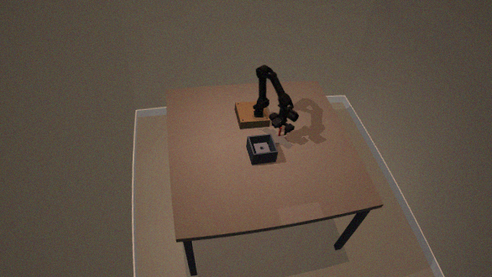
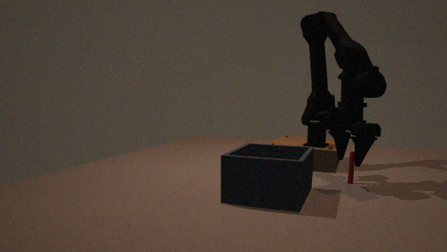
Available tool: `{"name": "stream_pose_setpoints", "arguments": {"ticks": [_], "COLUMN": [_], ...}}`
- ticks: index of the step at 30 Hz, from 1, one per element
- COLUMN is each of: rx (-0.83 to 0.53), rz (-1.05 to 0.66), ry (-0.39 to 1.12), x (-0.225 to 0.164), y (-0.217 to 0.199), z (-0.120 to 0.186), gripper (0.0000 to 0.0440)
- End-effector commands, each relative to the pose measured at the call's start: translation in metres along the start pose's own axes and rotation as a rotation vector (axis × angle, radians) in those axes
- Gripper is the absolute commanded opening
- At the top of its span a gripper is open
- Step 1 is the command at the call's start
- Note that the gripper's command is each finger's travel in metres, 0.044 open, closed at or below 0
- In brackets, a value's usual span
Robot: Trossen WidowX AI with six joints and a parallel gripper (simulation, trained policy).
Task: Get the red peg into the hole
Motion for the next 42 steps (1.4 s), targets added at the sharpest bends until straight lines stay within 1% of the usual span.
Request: {"name": "stream_pose_setpoints", "arguments": {"ticks": [1,4,5,7,11,22,31,42], "rx": [0.002,0.012,0.013,0.009,-0.014,-0.043,0.009,0.062], "rz": [-0.03,-0.052,-0.06,-0.077,-0.104,-0.112,-0.055,0.018], "ry": [0.01,0.015,0.017,0.024,0.041,0.111,0.041,-0.05], "x": [-0.002,-0.003,-0.003,-0.003,-0.004,0.0,0.009,0.025], "y": [-0.004,-0.006,-0.006,-0.008,-0.012,-0.008,0.001,0.011], "z": [-0.018,-0.027,-0.03,-0.034,-0.039,-0.036,-0.016,0.019], "gripper": [0.044,0.0434,0.0424,0.0389,0.029,0.0004,0.0,0.0006]}}
Point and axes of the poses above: the point midway between the two fingers, 35 mm back from their tips, its own z axis back along the fingers, its own y axis across the jaws, x = y × z, the point moved 7 cm from there along z, back along the fingers, and after that the axes turned 3 degrees about -z, right-handed, at the moved point
